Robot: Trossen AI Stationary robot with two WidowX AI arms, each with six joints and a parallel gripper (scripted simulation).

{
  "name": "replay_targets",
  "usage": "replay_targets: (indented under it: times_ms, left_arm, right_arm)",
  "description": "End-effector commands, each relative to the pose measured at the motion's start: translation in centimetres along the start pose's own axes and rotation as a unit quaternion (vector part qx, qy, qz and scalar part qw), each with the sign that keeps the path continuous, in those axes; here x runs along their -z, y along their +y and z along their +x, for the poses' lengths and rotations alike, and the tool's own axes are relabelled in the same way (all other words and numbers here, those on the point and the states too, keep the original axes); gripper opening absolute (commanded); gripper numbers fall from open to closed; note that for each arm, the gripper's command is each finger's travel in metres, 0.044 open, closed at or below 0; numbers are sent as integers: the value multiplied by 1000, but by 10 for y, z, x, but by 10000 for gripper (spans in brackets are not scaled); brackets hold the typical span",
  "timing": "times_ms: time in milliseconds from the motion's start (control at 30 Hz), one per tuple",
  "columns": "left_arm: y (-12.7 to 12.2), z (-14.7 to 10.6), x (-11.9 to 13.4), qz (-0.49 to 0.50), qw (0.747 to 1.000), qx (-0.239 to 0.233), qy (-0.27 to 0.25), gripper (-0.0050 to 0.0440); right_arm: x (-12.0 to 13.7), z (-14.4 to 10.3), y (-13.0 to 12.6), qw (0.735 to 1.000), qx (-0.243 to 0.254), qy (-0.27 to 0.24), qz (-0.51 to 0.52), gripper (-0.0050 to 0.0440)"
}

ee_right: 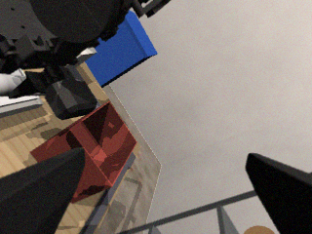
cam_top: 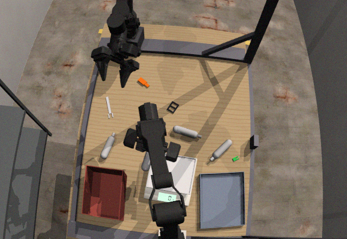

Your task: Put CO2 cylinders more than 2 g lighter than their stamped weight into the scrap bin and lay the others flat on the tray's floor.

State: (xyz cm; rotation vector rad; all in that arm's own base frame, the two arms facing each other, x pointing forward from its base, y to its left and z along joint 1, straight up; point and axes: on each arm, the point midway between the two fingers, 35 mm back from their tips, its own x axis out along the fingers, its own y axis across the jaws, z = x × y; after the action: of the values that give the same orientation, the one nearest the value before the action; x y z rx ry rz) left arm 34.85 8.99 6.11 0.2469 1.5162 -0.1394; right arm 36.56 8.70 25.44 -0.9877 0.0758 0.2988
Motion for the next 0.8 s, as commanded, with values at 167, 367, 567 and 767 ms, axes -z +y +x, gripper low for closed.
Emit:
replay_targets:
  times_ms: [167, 367, 567, 767]
  left_arm:
    - [5, -6, -4, -106, 994, 19, 8, -50]
    - [5, -6, -4, -152, 988, 30, 16, -50]
    - [5, -8, -4, -157, 987, 30, 15, -50]
    - [4, -6, -3, -157, 987, 30, 18, -50]
  right_arm:
    - [11, -33, -40, 975, 67, -12, 210, 440]
    - [20, -59, -67, 928, 117, -34, 352, 440]
    - [27, -72, -79, 894, 140, -48, 423, 440]
    - [30, -83, -88, 867, 156, -63, 469, 440]
